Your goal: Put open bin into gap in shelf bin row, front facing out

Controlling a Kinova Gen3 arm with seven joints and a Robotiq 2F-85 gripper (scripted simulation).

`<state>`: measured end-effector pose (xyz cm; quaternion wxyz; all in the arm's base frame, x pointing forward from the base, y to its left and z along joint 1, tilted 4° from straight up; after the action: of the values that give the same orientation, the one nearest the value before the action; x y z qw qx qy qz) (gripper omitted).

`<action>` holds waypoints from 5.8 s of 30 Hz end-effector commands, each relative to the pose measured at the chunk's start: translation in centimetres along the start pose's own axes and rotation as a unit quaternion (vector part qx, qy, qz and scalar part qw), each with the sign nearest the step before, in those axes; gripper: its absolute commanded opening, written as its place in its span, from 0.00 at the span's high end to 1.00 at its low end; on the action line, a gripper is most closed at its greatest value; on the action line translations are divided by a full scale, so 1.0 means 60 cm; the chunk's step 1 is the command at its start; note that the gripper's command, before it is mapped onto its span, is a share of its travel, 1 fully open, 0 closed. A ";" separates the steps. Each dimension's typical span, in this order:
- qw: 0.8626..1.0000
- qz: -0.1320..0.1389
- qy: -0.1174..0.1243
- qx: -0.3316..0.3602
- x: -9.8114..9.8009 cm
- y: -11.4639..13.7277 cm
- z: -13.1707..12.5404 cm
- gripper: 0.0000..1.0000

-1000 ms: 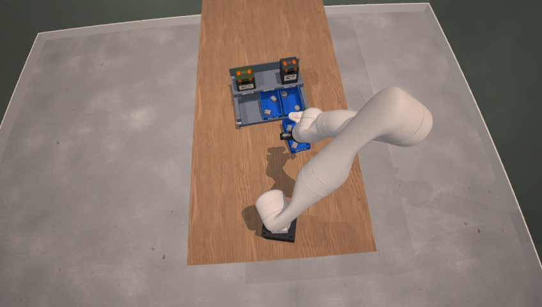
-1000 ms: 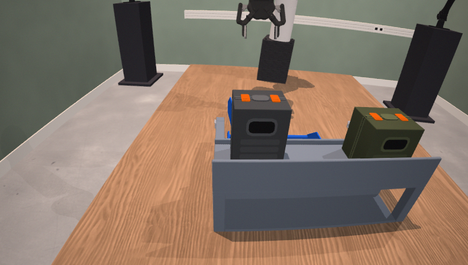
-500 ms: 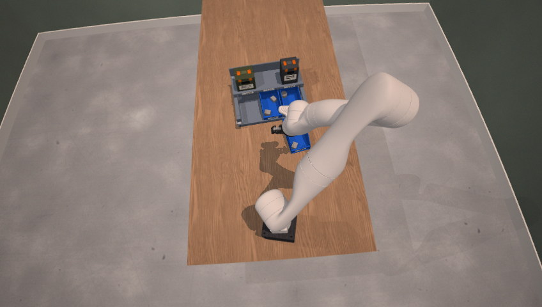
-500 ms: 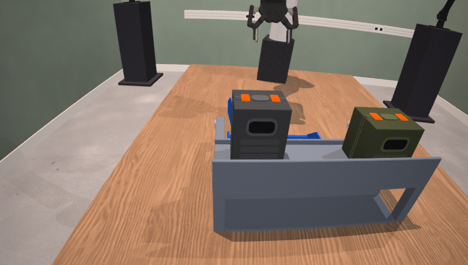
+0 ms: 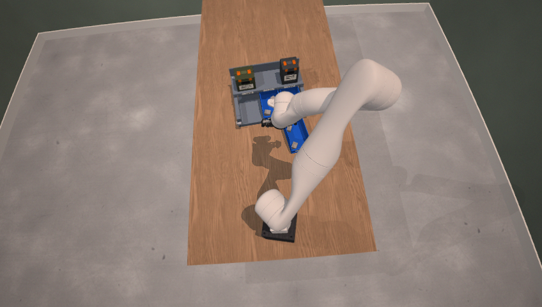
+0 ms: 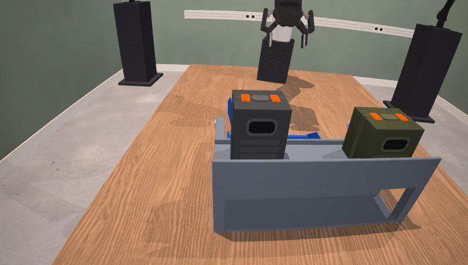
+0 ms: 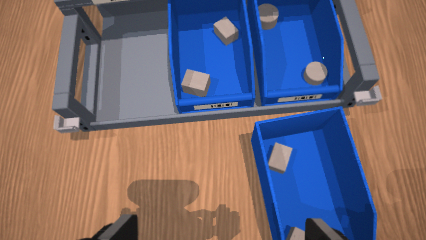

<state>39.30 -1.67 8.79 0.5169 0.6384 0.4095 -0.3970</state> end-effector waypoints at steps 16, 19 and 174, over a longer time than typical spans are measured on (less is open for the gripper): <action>1.000 0.000 0.001 -0.002 0.019 0.028 -0.049 0.00; 1.000 0.000 0.001 -0.002 0.019 0.028 -0.049 0.00; 0.991 -0.112 -0.021 -0.075 -0.038 0.039 -0.033 0.00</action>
<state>40.32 0.01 12.15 0.5260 0.5593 0.4804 -0.4238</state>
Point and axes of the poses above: the point where the finger pads meet when closed, its own x axis out along the fingers, its own z axis across the jaws, y = z × x, the point moved 3 cm from there along -x, back along the fingers, and after that the axes turned 8 degrees about x, right-handed, at the moved point
